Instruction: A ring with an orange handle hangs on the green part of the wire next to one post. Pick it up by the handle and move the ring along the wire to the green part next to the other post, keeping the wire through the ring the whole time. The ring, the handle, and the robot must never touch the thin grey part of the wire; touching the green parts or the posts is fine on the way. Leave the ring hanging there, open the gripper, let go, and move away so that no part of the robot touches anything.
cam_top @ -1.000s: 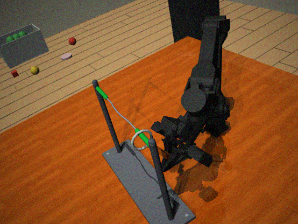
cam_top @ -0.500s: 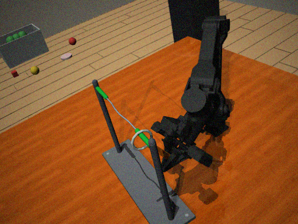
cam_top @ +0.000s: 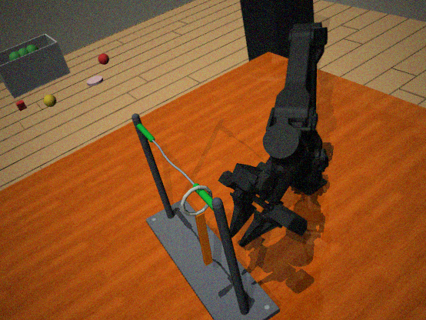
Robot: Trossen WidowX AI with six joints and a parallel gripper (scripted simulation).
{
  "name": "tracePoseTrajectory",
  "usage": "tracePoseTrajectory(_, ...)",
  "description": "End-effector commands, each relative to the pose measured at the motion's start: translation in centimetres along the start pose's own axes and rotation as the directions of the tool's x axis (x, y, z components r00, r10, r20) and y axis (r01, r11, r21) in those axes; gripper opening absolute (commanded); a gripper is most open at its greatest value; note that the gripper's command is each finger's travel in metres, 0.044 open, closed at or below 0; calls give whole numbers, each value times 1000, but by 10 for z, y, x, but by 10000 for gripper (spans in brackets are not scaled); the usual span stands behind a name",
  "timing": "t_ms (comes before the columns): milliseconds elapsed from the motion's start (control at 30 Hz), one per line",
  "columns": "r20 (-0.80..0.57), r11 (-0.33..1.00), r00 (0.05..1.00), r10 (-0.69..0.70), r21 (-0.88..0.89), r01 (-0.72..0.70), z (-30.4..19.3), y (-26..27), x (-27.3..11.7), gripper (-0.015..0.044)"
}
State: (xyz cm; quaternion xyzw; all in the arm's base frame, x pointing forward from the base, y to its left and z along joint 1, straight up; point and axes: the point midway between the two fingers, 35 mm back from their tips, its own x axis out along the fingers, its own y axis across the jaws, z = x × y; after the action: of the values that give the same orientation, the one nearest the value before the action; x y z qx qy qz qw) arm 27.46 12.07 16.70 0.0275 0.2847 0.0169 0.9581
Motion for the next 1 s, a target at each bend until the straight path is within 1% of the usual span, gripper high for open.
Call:
tracePoseTrajectory(0,4,1000,1000,0,8,0,2,1,-15,160)
tracePoseTrajectory(233,3,1000,1000,-1,9,1,1,-1,-41,160)
tracePoseTrajectory(967,4,1000,1000,-1,9,1,1,-1,-42,160)
